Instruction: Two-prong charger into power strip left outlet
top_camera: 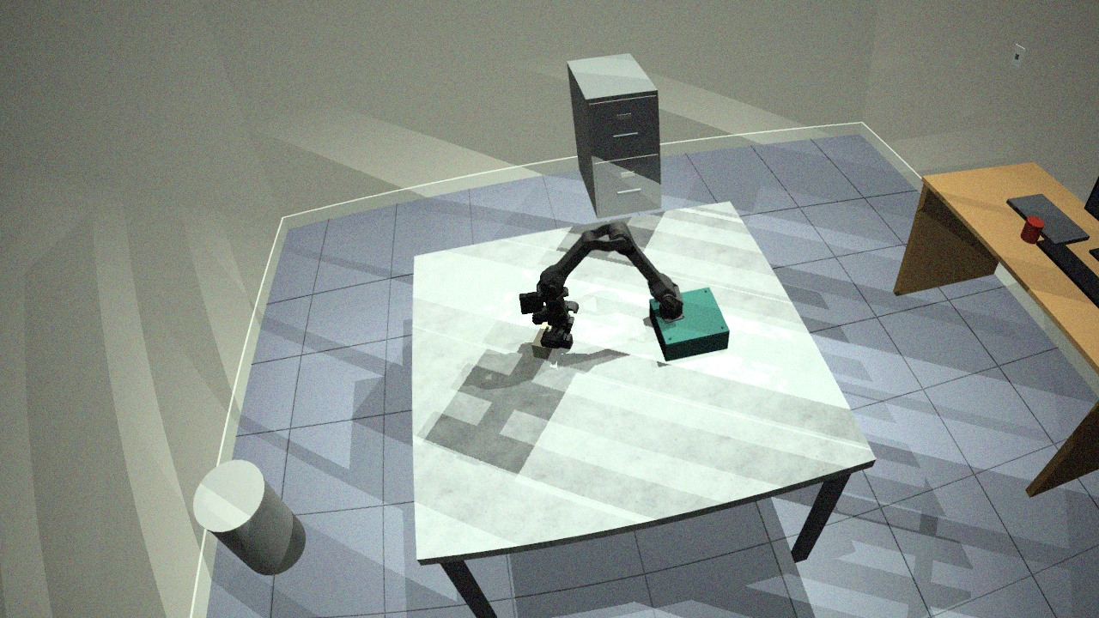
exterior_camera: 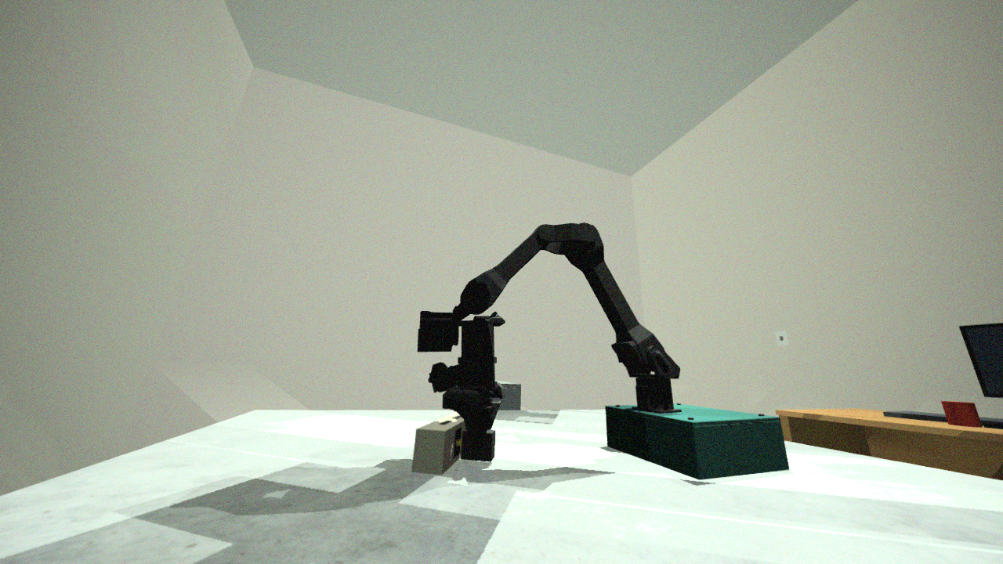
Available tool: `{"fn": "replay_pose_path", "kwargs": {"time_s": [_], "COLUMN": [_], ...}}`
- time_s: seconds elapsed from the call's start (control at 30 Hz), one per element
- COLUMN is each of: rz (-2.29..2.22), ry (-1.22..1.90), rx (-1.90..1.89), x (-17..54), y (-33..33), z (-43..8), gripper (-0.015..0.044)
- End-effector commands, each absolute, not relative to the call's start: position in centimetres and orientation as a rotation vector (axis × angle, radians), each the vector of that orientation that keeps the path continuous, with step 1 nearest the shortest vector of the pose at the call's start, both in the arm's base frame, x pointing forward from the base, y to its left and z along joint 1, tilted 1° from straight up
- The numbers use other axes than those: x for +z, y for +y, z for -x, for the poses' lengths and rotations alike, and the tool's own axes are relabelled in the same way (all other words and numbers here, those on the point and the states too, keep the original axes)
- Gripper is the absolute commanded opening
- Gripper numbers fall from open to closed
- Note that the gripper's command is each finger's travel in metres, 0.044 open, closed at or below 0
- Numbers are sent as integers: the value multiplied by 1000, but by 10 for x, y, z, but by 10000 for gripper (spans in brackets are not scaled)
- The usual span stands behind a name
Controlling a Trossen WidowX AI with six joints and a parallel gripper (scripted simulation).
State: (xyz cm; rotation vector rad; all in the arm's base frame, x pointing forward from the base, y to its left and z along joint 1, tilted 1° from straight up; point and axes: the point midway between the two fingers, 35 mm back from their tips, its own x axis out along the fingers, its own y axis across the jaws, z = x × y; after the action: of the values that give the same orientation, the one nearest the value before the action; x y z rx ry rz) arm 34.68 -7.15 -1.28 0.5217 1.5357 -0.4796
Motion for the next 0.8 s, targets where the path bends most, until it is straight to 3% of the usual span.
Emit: {"fn": "replay_pose_path", "kwargs": {"time_s": [0.0, 0.77], "rz": [-519, -519], "ry": [1533, 1532], "rx": [-472, -472], "x": [-12, -11], "y": [-72, -76], "z": [-349, -354], "gripper": [0, 0]}}
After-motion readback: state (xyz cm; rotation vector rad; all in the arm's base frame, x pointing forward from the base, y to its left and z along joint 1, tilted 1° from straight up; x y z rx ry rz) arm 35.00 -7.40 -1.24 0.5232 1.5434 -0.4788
